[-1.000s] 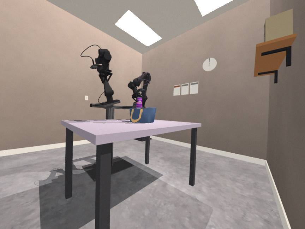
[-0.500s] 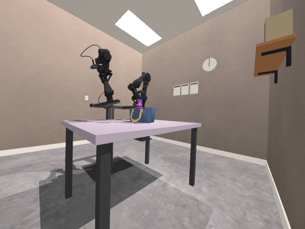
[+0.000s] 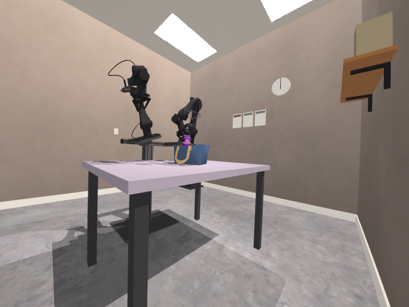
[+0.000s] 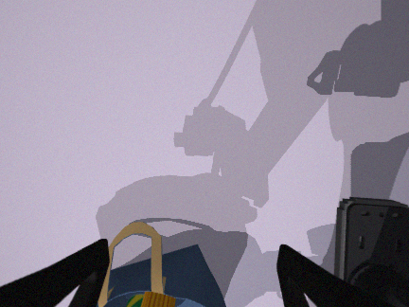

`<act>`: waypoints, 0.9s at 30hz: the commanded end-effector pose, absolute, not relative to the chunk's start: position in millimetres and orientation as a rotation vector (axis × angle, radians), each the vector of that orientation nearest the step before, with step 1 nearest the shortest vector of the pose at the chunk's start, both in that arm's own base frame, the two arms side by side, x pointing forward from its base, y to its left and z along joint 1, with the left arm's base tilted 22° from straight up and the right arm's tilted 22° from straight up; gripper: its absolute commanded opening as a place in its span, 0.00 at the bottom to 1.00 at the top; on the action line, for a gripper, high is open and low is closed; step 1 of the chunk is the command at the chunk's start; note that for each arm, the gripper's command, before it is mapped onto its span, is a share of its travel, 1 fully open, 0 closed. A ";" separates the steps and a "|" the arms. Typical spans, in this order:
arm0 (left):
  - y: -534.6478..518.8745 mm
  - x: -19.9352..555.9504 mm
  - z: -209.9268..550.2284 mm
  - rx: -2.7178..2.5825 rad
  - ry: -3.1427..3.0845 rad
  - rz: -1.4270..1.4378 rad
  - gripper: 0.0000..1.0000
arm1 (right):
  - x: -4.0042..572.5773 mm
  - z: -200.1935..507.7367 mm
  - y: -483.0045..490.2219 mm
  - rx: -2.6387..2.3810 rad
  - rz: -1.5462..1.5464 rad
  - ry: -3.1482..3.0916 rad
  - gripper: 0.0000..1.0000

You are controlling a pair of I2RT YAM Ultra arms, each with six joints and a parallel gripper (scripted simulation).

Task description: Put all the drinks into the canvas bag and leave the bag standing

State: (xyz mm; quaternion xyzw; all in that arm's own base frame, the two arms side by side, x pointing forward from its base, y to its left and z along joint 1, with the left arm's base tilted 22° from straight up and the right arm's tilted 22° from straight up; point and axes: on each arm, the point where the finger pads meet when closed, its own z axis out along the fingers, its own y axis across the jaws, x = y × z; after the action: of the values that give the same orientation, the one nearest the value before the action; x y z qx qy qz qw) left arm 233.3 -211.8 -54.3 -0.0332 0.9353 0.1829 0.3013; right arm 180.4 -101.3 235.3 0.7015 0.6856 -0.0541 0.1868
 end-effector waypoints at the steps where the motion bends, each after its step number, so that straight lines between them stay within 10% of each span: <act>1: -218.3 242.2 -55.6 -0.071 2.431 0.462 0.70 | 179.6 240.0 -100.8 1.949 -0.146 1.906 0.86; 27: -206.2 247.5 -80.1 -0.086 2.431 0.460 0.70 | 179.6 240.0 -100.8 1.949 -0.146 1.906 0.86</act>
State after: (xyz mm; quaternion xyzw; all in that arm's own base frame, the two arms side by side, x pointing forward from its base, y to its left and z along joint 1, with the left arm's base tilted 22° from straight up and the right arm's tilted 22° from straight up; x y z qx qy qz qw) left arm 237.5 -200.6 -83.6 -0.0341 0.9351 0.1833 0.3014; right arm 180.4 -101.3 235.3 0.7015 0.6856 -0.0542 0.1868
